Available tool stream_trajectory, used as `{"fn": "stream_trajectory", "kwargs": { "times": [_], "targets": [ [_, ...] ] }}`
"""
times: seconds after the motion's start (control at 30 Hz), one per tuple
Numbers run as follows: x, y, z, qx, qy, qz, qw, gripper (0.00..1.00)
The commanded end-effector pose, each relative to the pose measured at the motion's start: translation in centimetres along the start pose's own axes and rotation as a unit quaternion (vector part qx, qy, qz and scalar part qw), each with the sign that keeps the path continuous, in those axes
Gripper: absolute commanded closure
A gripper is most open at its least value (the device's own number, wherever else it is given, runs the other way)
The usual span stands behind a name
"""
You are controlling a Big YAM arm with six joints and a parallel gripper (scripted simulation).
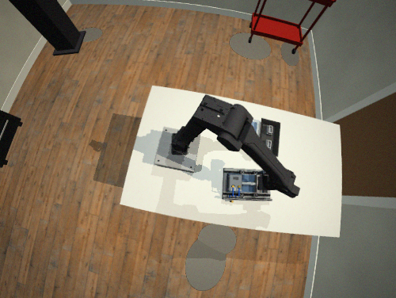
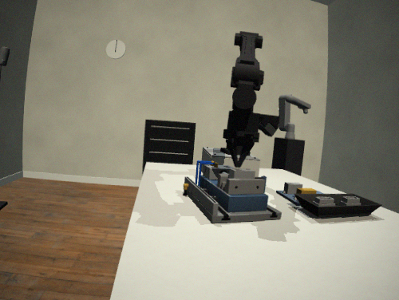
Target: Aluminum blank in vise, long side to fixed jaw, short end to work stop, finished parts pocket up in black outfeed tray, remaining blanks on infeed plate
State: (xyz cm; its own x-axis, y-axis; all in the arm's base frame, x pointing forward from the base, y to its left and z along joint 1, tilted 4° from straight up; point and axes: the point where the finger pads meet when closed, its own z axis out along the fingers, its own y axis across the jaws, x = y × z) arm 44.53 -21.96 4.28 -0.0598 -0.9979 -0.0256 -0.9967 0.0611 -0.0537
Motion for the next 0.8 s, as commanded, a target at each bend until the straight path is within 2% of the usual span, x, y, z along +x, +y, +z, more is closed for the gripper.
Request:
{"fn": "stream_trajectory", "kwargs": {
  "times": [0.0, 0.77],
  "targets": [
    [-0.2, -0.6, -0.1, 0.01, 0.003, -0.003, 1.0, 1.0],
    [0.6, -2.8, -1.3, 0.028, 0.011, 0.0, 1.0, 1.0]
  ]
}}
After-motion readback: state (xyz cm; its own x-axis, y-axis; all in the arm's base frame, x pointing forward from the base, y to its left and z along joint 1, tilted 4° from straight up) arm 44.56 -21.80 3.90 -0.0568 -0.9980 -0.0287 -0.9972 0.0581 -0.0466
